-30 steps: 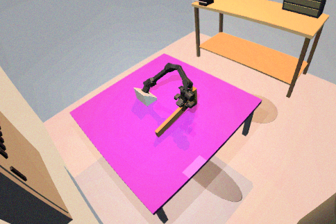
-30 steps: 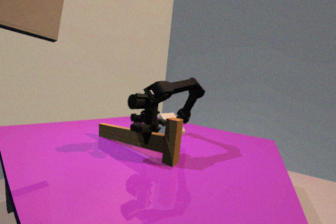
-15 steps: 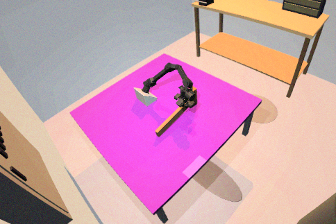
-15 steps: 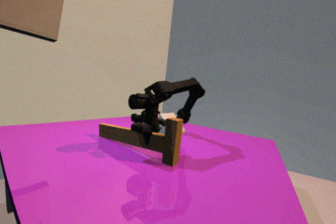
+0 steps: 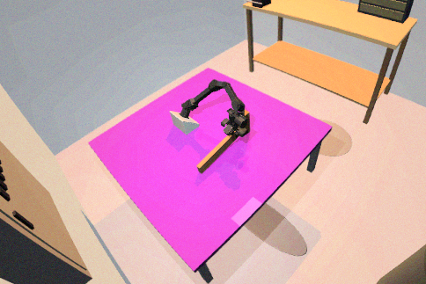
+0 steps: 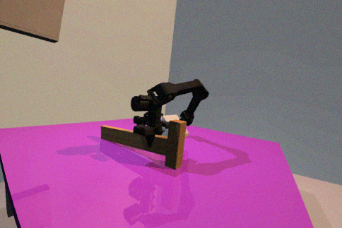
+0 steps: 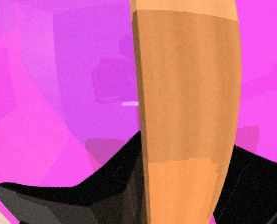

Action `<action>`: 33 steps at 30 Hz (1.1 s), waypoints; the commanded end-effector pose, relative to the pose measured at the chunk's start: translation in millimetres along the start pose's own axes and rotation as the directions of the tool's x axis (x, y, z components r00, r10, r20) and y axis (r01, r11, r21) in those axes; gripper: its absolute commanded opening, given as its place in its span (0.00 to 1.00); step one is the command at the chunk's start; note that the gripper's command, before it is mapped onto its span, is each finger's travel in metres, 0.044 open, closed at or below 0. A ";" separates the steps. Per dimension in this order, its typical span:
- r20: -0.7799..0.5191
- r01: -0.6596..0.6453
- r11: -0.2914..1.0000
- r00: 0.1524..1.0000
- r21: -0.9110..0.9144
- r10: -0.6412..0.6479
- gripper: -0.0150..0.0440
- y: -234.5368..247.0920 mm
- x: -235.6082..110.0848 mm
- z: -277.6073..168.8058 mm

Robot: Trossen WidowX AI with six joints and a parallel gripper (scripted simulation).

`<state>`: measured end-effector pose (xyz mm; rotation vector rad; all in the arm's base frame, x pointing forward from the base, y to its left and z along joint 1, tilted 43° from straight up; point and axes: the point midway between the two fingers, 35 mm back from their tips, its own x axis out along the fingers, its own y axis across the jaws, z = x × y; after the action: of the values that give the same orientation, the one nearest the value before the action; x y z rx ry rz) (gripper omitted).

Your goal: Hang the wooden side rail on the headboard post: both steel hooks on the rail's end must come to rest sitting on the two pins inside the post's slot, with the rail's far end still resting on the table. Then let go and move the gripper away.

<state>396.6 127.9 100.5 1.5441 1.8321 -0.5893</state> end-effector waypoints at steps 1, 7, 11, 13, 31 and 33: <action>0.000 -0.023 1.000 1.000 -0.005 0.023 0.25 2.3 -8.5 -3.9; 0.000 -0.023 1.000 1.000 -0.005 0.023 0.25 1.7 -9.0 -4.6; 0.000 -0.023 1.000 1.000 -0.005 0.023 0.25 1.5 -9.2 -5.0; 0.000 -0.023 1.000 1.000 -0.005 0.023 0.25 1.4 -9.4 -5.2; 0.000 -0.023 1.000 1.000 -0.005 0.023 0.25 3.1 -9.7 -7.0; 0.000 -0.023 1.000 1.000 -0.005 0.023 0.25 3.1 -9.5 -7.0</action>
<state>395.9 130.1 103.2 1.5423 1.8327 -0.5883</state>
